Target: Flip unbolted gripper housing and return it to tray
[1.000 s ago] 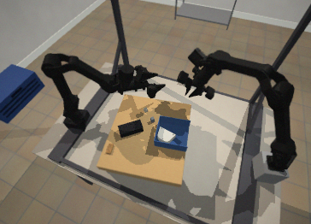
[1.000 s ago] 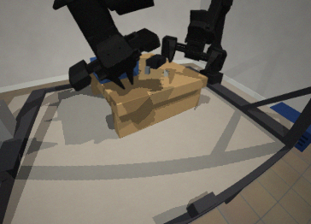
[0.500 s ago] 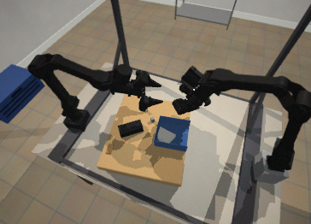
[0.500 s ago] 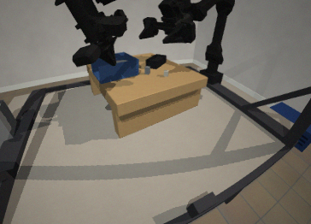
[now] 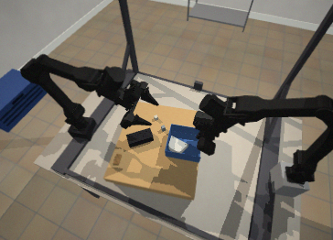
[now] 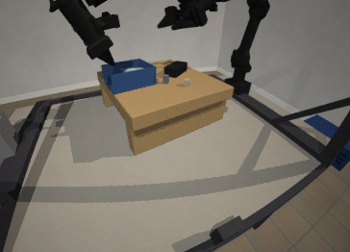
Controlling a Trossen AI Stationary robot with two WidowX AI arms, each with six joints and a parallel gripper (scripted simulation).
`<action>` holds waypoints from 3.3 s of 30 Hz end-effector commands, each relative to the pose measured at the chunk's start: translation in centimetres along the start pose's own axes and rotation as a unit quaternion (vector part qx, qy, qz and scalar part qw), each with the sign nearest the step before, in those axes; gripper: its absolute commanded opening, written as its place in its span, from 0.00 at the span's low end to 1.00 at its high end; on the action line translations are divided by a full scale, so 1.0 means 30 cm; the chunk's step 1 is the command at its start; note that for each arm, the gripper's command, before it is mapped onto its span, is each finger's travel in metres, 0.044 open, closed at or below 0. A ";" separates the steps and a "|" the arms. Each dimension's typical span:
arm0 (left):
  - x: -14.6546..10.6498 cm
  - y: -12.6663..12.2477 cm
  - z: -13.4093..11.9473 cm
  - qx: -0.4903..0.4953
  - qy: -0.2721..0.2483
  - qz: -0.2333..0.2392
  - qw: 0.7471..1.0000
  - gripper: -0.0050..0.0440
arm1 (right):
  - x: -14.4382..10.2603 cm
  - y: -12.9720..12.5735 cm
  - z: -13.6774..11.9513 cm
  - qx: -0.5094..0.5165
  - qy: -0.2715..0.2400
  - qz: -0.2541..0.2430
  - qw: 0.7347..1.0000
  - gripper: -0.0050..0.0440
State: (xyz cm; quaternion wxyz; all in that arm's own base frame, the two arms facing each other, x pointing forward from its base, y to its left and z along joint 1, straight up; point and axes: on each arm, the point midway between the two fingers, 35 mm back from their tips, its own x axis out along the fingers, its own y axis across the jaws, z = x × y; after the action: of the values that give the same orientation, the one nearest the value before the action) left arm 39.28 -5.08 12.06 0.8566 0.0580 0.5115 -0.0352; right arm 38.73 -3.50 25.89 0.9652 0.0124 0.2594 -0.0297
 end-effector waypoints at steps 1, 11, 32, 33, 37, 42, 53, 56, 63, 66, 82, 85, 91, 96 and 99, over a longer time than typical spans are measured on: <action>-0.036 0.032 0.001 -0.054 -0.027 -0.004 0.998 0.10 | -0.071 -0.048 0.038 0.007 -0.003 -0.020 1.000 0.99; -0.036 0.036 -0.001 -0.060 -0.027 -0.004 0.998 0.10 | -0.078 -0.053 0.037 0.008 -0.002 -0.023 1.000 0.99; 0.033 0.085 0.177 -0.060 -0.029 -0.003 0.998 0.10 | -0.078 -0.053 0.037 0.008 -0.002 -0.023 1.000 0.99; 0.048 0.095 0.205 -0.060 -0.029 -0.003 0.998 0.10 | -0.078 -0.053 0.037 0.008 -0.002 -0.023 1.000 0.99; 0.072 0.110 0.246 -0.060 -0.030 -0.003 0.998 0.10 | -0.078 -0.053 0.037 0.008 -0.002 -0.023 1.000 0.99; 0.092 0.123 0.277 -0.060 -0.030 -0.003 0.998 0.10 | -0.078 -0.053 0.037 0.008 -0.002 -0.023 1.000 0.99; 0.104 0.122 0.271 -0.060 -0.030 -0.003 0.998 0.10 | -0.078 -0.053 0.037 0.008 -0.002 -0.023 1.000 0.99; 0.111 0.121 0.269 -0.060 -0.030 -0.003 0.998 0.10 | -0.078 -0.053 0.037 0.008 -0.002 -0.023 1.000 0.99; 0.127 0.120 0.262 -0.060 -0.030 -0.003 0.998 0.10 | -0.078 -0.053 0.037 0.008 -0.002 -0.023 1.000 0.99; 0.133 0.120 0.259 -0.060 -0.030 -0.003 0.998 0.10 | -0.078 -0.053 0.037 0.008 -0.002 -0.023 1.000 0.99; 0.164 0.118 0.243 -0.060 -0.030 -0.003 0.998 0.10 | -0.078 -0.053 0.037 0.008 -0.002 -0.023 1.000 0.99; 0.171 0.117 0.240 -0.060 -0.030 -0.003 0.998 0.10 | -0.078 -0.053 0.037 0.008 -0.002 -0.023 1.000 0.99; 0.179 0.117 0.236 -0.060 -0.030 -0.003 0.998 0.10 | -0.078 -0.053 0.037 0.008 -0.002 -0.023 1.000 0.99; 0.190 0.116 0.230 -0.060 -0.030 -0.003 0.998 0.10 | -0.078 -0.053 0.037 0.008 -0.002 -0.023 1.000 0.99; 0.196 0.116 0.226 -0.060 -0.030 -0.003 0.998 0.10 | -0.078 -0.053 0.037 0.008 -0.002 -0.023 1.000 0.99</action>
State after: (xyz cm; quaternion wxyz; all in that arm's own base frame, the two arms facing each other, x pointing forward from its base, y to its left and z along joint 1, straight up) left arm 48.34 -2.50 9.63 0.8682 0.0050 0.4961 -0.0052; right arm 37.29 -4.98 26.96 0.9613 0.0164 0.2700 -0.0517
